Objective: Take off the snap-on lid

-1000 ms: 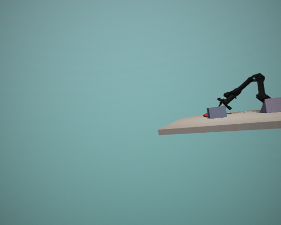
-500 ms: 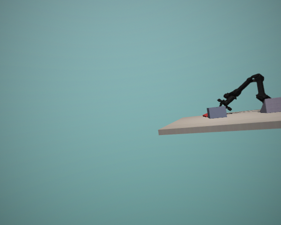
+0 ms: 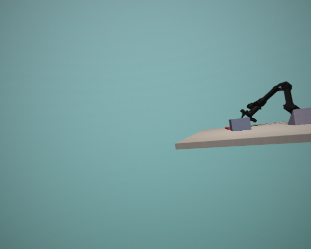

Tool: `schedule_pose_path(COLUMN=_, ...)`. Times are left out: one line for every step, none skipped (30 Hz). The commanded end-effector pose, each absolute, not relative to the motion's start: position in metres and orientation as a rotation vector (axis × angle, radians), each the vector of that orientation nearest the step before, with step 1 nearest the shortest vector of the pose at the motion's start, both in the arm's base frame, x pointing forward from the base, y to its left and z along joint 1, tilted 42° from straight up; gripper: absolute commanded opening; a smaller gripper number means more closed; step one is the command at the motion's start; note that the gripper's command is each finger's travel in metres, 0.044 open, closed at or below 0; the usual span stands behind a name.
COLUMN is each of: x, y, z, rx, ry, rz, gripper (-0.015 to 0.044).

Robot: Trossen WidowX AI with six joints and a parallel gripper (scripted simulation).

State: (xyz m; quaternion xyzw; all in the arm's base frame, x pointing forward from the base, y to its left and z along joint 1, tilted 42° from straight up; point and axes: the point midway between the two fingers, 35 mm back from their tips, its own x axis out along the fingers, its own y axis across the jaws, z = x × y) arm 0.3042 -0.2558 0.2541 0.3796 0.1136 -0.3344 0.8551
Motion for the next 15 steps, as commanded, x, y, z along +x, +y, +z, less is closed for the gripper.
schedule_pose_path(x=0.301, y=-0.256, z=0.254, rx=0.803, ry=0.240, rz=-0.707, gripper=0.0327)
schedule_pose_path(x=0.299, y=-0.256, z=0.253, rx=0.803, ry=0.240, rz=-0.707, gripper=0.0354)
schedule_pose_path(x=0.297, y=-0.255, z=0.253, rx=0.803, ry=0.240, rz=-0.707, gripper=0.0380)
schedule_pose_path(x=0.295, y=-0.255, z=0.253, rx=0.803, ry=0.240, rz=-0.707, gripper=0.0406)
schedule_pose_path(x=0.293, y=-0.255, z=0.253, rx=0.802, ry=0.240, rz=-0.707, gripper=0.0433)
schedule_pose_path(x=0.291, y=-0.255, z=0.253, rx=0.802, ry=0.240, rz=-0.707, gripper=0.0440)
schedule_pose_path(x=0.289, y=-0.255, z=0.253, rx=0.802, ry=0.240, rz=-0.707, gripper=0.0440)
schedule_pose_path(x=0.287, y=-0.255, z=0.253, rx=0.802, ry=0.241, rz=-0.707, gripper=0.0440)
schedule_pose_path(x=0.285, y=-0.255, z=0.253, rx=0.802, ry=0.241, rz=-0.707, gripper=0.0440)
schedule_pose_path(x=0.283, y=-0.255, z=0.253, rx=0.802, ry=0.241, rz=-0.707, gripper=0.0440)
schedule_pose_path(x=0.281, y=-0.254, z=0.253, rx=0.802, ry=0.241, rz=-0.707, gripper=0.0440)
schedule_pose_path(x=0.279, y=-0.254, z=0.253, rx=0.802, ry=0.241, rz=-0.707, gripper=0.0440)
schedule_pose_path(x=0.277, y=-0.254, z=0.253, rx=0.802, ry=0.241, rz=-0.707, gripper=0.0440)
schedule_pose_path(x=0.275, y=-0.254, z=0.253, rx=0.801, ry=0.241, rz=-0.707, gripper=0.0440)
schedule_pose_path(x=0.273, y=-0.254, z=0.253, rx=0.801, ry=0.241, rz=-0.707, gripper=0.0440)
